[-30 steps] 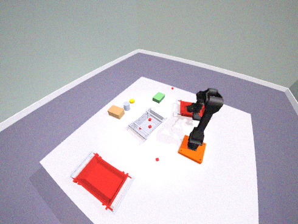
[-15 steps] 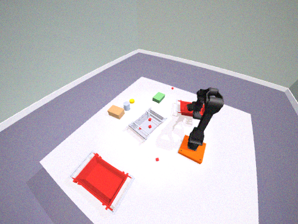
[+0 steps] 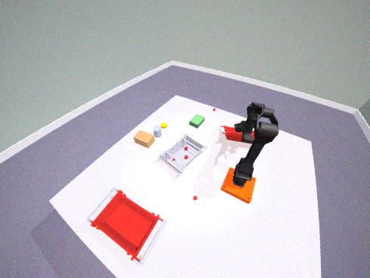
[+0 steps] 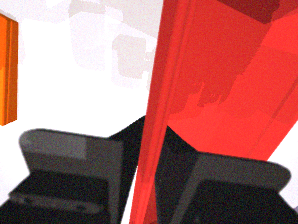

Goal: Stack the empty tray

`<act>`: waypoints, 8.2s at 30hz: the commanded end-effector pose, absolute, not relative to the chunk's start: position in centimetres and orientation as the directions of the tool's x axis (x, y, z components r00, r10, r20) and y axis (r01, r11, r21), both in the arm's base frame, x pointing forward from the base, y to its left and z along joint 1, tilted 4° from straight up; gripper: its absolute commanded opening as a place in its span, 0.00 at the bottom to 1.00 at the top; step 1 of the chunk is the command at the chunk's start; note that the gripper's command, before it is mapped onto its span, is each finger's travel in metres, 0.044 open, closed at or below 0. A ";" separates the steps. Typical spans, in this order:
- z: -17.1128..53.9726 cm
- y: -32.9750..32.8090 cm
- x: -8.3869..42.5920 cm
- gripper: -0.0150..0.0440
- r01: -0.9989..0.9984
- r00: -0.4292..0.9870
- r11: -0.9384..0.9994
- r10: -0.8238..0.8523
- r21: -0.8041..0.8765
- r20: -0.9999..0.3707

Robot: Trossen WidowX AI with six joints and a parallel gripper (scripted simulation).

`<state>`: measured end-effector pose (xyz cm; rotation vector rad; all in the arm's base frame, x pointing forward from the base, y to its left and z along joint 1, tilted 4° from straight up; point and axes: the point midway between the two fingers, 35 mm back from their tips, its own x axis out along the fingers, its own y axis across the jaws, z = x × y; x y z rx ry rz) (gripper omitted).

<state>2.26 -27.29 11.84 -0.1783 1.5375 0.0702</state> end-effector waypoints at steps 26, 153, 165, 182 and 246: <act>20.3 -30.7 2.4 0.25 -0.161 0.038 0.982 -0.097 -0.102 -0.995; 22.3 -14.2 28.4 0.25 -0.808 0.053 0.584 -0.070 -0.084 -0.996; 22.2 -10.2 30.2 0.25 -0.864 0.057 0.496 -0.070 -0.084 -0.996; 22.1 -4.1 31.7 0.25 -0.928 0.064 0.362 -0.070 -0.085 -0.996; 20.6 -3.1 32.1 0.25 -0.939 0.066 0.334 -0.070 -0.085 -0.995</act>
